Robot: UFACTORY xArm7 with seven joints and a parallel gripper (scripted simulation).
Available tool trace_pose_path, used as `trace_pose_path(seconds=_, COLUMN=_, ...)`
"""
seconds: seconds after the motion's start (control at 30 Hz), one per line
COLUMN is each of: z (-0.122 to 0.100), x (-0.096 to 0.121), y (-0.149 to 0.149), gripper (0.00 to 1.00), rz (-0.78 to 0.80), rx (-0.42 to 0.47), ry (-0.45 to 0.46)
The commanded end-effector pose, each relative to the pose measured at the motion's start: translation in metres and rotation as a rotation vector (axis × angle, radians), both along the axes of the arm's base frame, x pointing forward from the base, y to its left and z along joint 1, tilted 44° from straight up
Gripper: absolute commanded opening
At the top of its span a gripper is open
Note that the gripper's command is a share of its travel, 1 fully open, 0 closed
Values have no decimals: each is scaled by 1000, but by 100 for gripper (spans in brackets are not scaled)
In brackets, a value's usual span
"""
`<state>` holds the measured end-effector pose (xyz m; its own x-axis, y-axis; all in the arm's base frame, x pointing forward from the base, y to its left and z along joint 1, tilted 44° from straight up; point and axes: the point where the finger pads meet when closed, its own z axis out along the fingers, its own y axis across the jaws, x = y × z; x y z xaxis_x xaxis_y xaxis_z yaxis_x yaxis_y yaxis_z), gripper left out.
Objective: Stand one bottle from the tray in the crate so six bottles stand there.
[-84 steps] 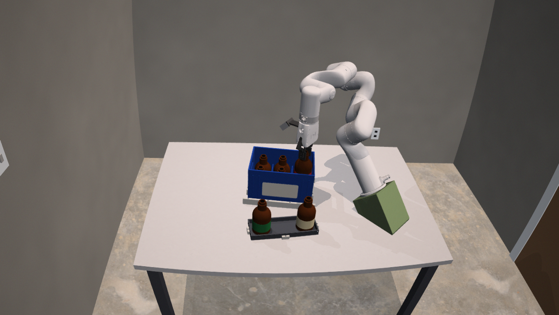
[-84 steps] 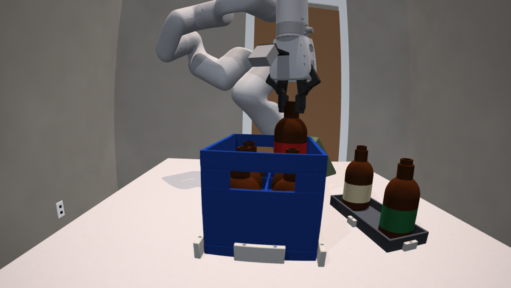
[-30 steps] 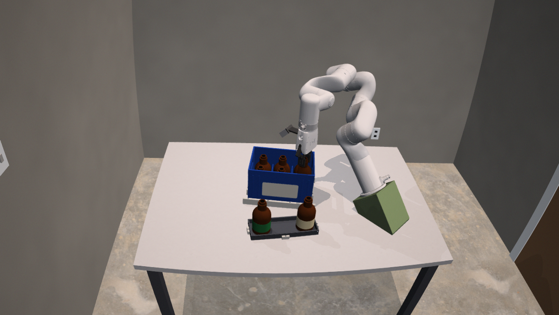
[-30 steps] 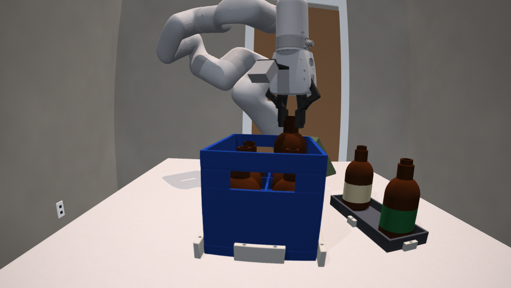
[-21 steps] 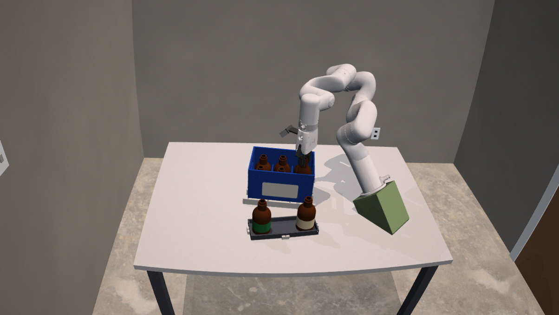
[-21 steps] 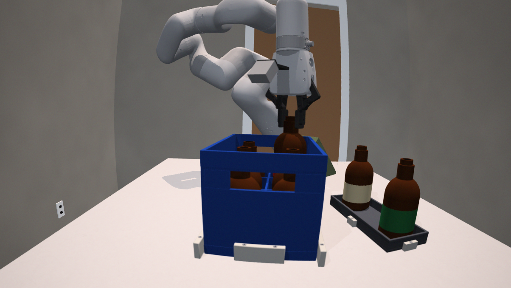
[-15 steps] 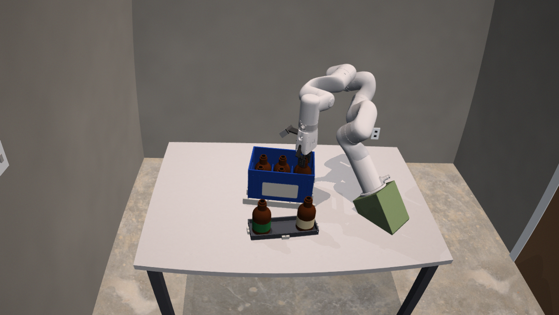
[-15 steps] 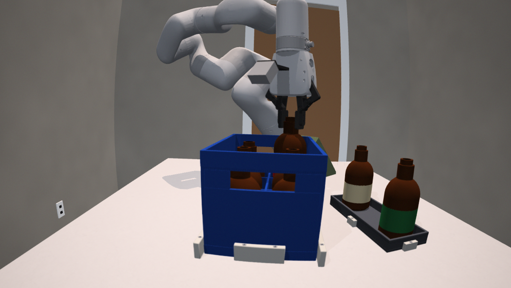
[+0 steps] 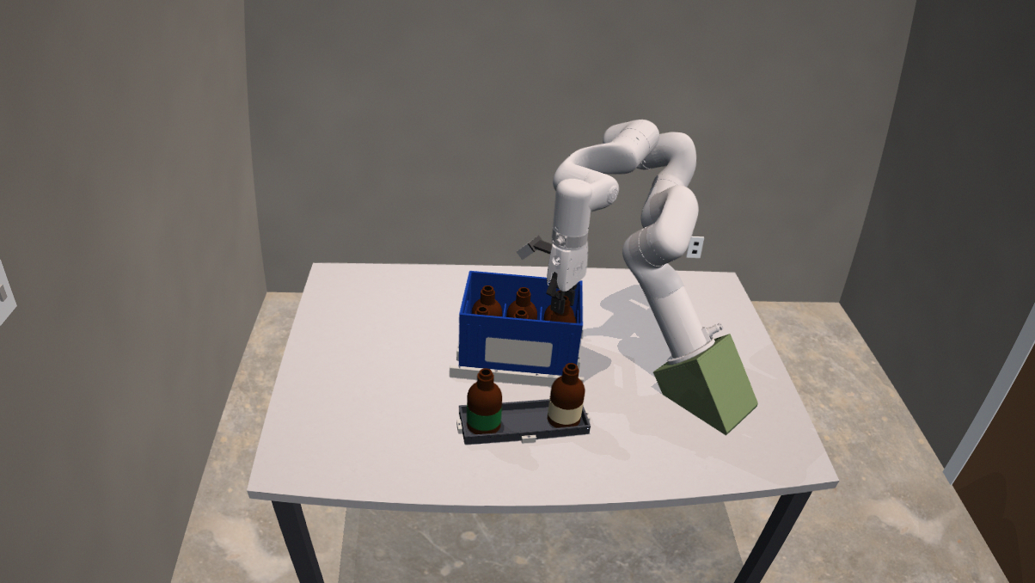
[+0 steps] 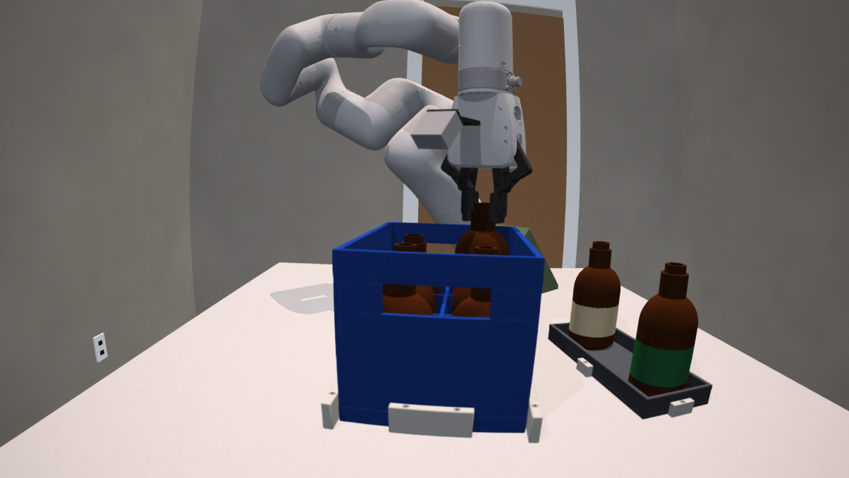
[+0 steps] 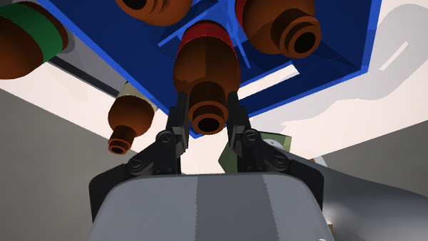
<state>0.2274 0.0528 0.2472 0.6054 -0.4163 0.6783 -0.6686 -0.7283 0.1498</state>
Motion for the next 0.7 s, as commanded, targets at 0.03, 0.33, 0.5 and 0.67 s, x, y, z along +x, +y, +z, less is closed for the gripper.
trace_pose_path(seconds=0.03, z=-3, x=3, y=-2, gripper=0, rz=2, rx=1, ry=-2)
trace_pose_path(seconds=0.33, z=-10, x=7, y=-8, gripper=0, rz=2, rx=1, ry=-2)
trace_pose_path(seconds=0.5, z=-12, x=8, y=-9, gripper=0, rz=2, rx=1, ry=-2)
trace_pose_path(seconds=0.67, z=-15, x=10, y=-11, gripper=0, rz=2, rx=1, ry=-2)
